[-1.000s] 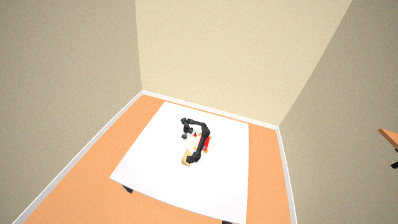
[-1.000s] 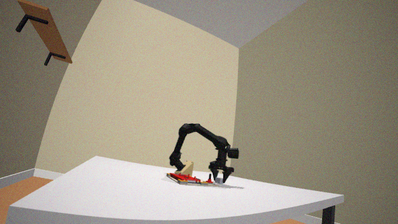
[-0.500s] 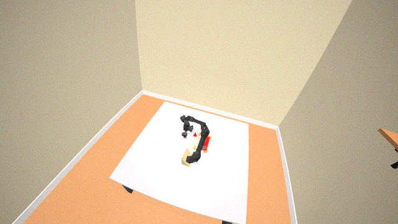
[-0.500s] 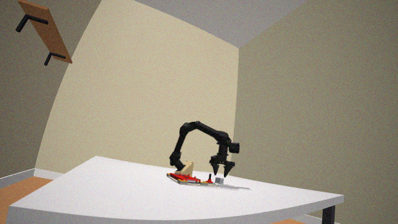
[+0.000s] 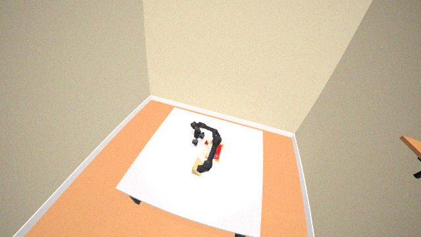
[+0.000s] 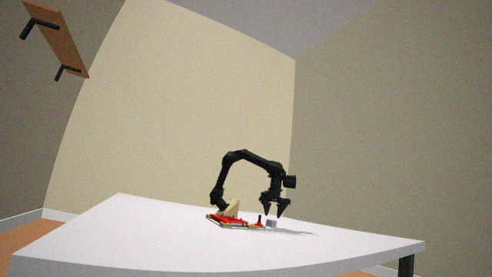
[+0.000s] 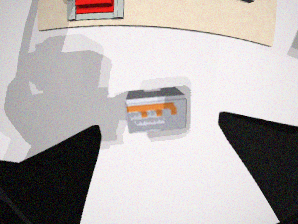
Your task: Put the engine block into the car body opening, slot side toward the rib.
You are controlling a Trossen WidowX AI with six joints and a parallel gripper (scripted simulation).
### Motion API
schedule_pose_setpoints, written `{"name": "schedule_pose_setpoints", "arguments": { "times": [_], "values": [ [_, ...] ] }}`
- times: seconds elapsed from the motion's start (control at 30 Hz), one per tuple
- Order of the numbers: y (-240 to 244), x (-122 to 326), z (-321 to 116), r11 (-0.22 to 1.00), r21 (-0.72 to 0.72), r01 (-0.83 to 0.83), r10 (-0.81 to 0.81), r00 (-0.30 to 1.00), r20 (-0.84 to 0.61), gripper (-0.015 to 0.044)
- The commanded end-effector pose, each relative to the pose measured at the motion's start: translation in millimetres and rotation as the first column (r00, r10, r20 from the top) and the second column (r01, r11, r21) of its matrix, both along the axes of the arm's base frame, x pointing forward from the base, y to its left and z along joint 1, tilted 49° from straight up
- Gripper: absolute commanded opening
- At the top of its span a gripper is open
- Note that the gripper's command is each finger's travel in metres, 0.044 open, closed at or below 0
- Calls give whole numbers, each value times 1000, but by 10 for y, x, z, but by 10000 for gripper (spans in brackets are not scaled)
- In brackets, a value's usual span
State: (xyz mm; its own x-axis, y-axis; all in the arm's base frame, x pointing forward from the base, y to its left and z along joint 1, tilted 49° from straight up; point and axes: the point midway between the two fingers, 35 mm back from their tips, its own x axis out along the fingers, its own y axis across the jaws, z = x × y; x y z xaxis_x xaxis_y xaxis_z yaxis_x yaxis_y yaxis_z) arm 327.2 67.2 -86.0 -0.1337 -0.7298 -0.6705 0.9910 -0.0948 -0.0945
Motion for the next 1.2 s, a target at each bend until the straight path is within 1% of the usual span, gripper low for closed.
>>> {"name": "schedule_pose_setpoints", "arguments": {
  "times": [0.0, 0.1, 0.27, 0.4, 1.17],
  "values": [
    [15, 2, 9, 1000, 0, -1, 1, 1000, 0, 440],
    [114, 21, 106, 1000, 3, 6, -6, 1000, 4, 440],
    [107, 35, 110, 1000, 3, 6, -6, 1000, 4, 440],
    [6, 17, 17, 1000, 3, 6, -6, 1000, 4, 440],
    [-250, -27, -216, 1000, 1, 6, -6, 1000, 4, 440]
  ]
}}
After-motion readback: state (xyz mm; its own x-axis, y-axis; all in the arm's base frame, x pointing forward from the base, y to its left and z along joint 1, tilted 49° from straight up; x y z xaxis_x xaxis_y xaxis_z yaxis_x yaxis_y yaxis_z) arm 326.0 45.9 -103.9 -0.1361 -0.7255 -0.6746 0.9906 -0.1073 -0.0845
